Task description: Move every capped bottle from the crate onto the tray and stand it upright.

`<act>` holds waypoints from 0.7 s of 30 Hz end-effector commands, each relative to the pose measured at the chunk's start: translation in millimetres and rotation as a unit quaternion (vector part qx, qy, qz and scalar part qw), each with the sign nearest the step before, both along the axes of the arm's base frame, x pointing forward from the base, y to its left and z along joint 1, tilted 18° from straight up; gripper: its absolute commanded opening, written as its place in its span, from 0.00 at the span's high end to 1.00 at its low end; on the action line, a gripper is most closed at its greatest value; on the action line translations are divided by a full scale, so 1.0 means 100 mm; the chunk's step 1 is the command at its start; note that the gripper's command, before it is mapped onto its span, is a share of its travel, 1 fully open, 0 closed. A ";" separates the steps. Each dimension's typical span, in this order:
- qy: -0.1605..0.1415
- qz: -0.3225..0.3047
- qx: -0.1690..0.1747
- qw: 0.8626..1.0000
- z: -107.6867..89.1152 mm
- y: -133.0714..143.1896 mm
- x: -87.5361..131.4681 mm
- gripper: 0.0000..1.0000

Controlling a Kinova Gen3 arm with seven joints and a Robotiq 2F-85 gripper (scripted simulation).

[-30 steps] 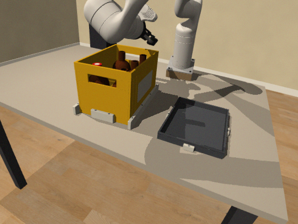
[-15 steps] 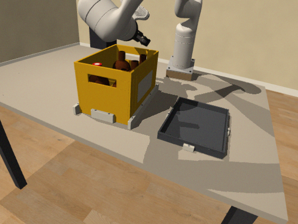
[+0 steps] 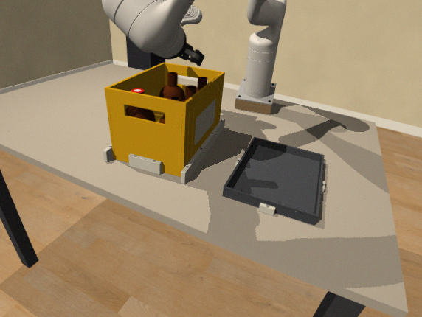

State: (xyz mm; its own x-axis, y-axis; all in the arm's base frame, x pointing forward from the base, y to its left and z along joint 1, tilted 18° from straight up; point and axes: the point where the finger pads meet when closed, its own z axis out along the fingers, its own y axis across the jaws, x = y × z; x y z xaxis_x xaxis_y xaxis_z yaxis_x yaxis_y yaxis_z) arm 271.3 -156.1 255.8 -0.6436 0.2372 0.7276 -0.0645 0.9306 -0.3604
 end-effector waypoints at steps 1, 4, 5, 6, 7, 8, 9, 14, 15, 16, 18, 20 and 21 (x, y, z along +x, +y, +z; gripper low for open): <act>-0.009 0.013 0.005 1.000 0.03 -0.01 0.09 0.00; -0.014 0.030 0.013 0.999 0.06 -0.03 0.19 0.00; -0.016 0.035 0.015 0.999 0.07 -0.03 0.22 0.00; -0.018 0.041 0.018 0.999 0.08 -0.04 0.25 0.00; -0.020 0.046 0.020 0.999 0.09 -0.04 0.28 0.00; -0.022 0.052 0.023 0.998 0.09 -0.04 0.31 0.00; -0.024 0.057 0.025 0.998 0.10 -0.05 0.35 0.00; -0.026 0.073 0.032 0.996 0.11 -0.05 0.38 0.00; -0.028 0.079 0.035 0.996 0.12 -0.05 0.39 0.00; -0.030 0.084 0.037 0.995 0.12 -0.05 0.40 0.00; -0.034 0.095 0.042 0.994 0.13 -0.05 0.42 0.00; -0.038 0.106 0.047 0.993 0.14 -0.05 0.45 0.00; -0.040 0.112 0.050 0.992 0.14 -0.05 0.46 0.00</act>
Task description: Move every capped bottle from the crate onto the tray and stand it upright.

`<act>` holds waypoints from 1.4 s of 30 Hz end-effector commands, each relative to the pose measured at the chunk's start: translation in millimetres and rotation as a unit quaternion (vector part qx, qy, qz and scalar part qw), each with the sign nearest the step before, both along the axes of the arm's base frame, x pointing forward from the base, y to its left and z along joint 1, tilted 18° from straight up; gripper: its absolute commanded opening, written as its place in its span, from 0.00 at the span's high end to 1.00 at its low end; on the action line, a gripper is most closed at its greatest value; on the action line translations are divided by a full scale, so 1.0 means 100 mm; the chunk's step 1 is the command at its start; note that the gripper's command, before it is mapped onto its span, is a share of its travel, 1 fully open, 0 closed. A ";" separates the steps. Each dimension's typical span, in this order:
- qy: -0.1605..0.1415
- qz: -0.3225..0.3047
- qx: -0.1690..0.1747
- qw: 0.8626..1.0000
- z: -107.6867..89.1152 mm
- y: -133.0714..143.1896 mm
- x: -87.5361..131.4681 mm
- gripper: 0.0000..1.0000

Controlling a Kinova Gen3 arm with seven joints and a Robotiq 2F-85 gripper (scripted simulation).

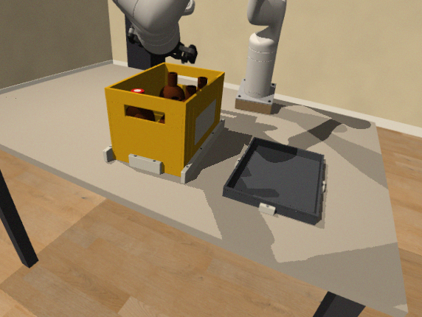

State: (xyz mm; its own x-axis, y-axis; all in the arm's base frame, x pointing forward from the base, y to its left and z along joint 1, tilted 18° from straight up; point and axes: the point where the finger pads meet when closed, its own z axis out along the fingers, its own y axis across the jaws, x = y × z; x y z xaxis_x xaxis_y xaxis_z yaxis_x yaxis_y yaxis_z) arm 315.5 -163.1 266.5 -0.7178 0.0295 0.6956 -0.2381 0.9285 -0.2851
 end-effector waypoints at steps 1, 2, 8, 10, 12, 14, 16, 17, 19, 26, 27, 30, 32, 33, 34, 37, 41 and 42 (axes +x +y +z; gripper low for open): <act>-0.009 0.013 0.007 1.000 0.04 0.02 0.03 0.00; -0.011 0.019 0.010 1.000 0.04 0.02 0.04 0.00; -0.019 0.041 0.020 0.999 0.06 0.01 0.08 0.00; -0.018 0.050 0.023 0.998 0.04 0.00 0.08 0.00; -0.022 0.061 0.028 0.998 0.04 0.01 0.08 0.00; -0.026 0.072 0.033 0.997 0.05 0.01 0.08 0.00; -0.030 0.083 0.038 0.995 0.05 0.01 0.08 0.00; -0.032 0.089 0.040 0.995 0.05 0.01 0.08 0.00; -0.036 0.100 0.046 0.993 0.06 0.02 0.08 0.00; -0.040 0.124 0.055 0.990 0.04 0.01 0.09 0.00; -0.042 0.130 0.058 0.989 0.05 0.01 0.09 0.00; -0.047 0.146 0.065 0.986 0.05 0.01 0.09 0.00; -0.051 0.157 0.070 0.984 0.06 0.02 0.09 0.00; -0.053 0.163 0.073 0.983 0.06 0.02 0.09 0.00; -0.055 0.168 0.075 0.981 0.06 0.02 0.09 0.00; -0.061 0.184 0.083 0.977 0.07 0.03 0.08 0.00; -0.066 0.201 0.090 0.973 0.07 0.03 0.08 0.00; -0.066 0.201 0.090 0.973 0.07 0.03 0.08 0.00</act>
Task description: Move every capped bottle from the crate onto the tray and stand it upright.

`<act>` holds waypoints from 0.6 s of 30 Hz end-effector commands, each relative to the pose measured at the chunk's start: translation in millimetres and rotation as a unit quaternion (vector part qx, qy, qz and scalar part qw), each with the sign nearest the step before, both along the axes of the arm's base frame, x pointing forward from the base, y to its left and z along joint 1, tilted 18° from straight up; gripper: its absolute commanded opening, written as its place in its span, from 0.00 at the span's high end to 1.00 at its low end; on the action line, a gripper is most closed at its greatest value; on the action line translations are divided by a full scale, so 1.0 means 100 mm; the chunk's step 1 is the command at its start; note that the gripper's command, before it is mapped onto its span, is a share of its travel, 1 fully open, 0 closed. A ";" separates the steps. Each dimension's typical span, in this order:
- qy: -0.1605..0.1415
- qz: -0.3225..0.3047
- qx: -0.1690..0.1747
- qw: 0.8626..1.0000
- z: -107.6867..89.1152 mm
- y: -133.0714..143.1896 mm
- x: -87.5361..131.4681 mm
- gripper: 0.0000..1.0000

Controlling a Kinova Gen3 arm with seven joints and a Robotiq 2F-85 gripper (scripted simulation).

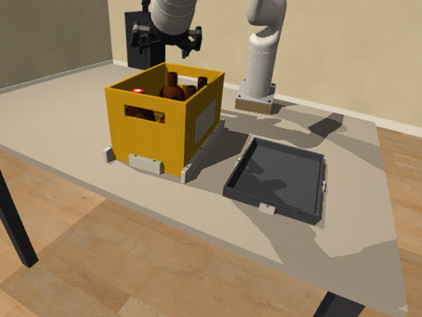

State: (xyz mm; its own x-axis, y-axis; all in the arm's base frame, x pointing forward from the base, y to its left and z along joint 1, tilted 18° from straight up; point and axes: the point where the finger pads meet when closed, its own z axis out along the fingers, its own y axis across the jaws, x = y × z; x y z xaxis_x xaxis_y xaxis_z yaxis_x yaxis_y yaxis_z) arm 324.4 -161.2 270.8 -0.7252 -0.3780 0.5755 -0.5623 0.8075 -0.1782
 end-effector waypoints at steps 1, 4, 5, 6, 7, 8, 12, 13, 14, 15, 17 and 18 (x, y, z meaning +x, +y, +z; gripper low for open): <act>-0.003 0.005 0.003 1.000 0.01 0.00 0.00 0.00; -0.008 0.022 0.010 1.000 0.01 0.00 0.00 0.00; -0.010 0.027 0.013 0.999 0.01 0.00 0.00 0.00; -0.012 0.033 0.016 0.999 0.02 0.01 0.00 0.00; -0.014 0.038 0.018 0.999 0.02 0.01 0.00 0.00; -0.016 0.044 0.021 0.999 0.02 0.01 0.00 0.00; -0.024 0.066 0.031 0.997 0.03 0.01 -0.01 0.00; -0.026 0.071 0.034 0.997 0.03 0.01 -0.01 0.00; -0.028 0.077 0.036 0.996 0.03 0.02 -0.01 0.00; -0.030 0.082 0.039 0.995 0.03 0.02 -0.01 0.00; -0.030 0.082 0.039 0.995 0.03 0.02 -0.01 0.00; -0.026 0.086 0.038 0.995 0.01 0.01 0.00 0.00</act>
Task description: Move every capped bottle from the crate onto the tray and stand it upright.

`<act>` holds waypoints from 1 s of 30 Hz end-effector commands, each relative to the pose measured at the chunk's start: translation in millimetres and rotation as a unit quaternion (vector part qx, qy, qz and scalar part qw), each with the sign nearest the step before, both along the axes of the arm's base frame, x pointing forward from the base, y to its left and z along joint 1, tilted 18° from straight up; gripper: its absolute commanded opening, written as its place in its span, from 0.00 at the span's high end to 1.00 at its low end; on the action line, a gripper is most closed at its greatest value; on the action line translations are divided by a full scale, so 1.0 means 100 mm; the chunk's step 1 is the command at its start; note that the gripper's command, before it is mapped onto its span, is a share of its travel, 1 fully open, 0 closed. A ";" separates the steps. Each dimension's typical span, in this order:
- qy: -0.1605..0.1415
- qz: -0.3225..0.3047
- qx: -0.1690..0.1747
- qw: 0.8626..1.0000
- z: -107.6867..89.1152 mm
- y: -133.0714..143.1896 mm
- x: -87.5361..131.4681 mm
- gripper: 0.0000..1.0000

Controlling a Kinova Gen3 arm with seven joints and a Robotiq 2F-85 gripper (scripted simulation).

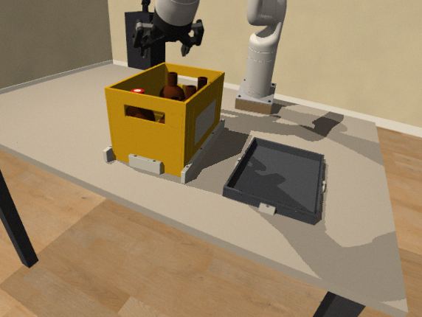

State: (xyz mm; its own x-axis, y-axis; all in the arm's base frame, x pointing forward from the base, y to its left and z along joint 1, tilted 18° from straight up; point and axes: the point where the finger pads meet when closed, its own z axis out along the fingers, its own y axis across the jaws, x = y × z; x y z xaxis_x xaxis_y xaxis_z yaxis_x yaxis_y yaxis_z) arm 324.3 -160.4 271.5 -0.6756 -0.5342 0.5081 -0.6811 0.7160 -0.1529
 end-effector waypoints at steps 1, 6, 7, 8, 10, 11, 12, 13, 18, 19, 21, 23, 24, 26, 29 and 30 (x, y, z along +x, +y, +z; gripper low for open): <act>-0.004 0.009 0.004 1.000 0.01 0.00 0.00 0.00; -0.014 0.036 0.018 0.999 0.02 0.00 0.00 0.00; -0.016 0.042 0.020 0.999 0.02 0.00 0.00 0.00; -0.018 0.047 0.023 0.998 0.02 0.00 -0.01 0.00; -0.022 0.058 0.028 0.998 0.02 0.00 -0.01 0.00; -0.024 0.064 0.031 0.997 0.02 0.01 -0.01 0.00; -0.025 0.069 0.033 0.997 0.03 0.01 -0.01 0.00; -0.027 0.075 0.036 0.996 0.03 0.01 -0.01 0.00; -0.028 0.090 0.041 0.995 0.01 0.00 0.00 0.00; -0.030 0.096 0.043 0.994 0.01 0.00 0.00 0.00; -0.034 0.106 0.048 0.993 0.01 0.00 0.00 0.00; -0.038 0.117 0.054 0.991 0.02 0.00 -0.01 0.00; -0.040 0.123 0.056 0.990 0.02 0.00 -0.01 0.00; -0.044 0.133 0.062 0.988 0.02 0.00 -0.01 0.00; -0.050 0.150 0.070 0.985 0.03 0.00 -0.01 0.00; -0.052 0.155 0.072 0.984 0.03 0.00 -0.01 0.00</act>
State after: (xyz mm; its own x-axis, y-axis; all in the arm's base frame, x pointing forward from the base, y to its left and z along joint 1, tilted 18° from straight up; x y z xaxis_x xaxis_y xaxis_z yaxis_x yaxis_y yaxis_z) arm 325.3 -159.4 270.9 -0.5128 -0.7752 0.3688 -0.8550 0.5002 -0.1374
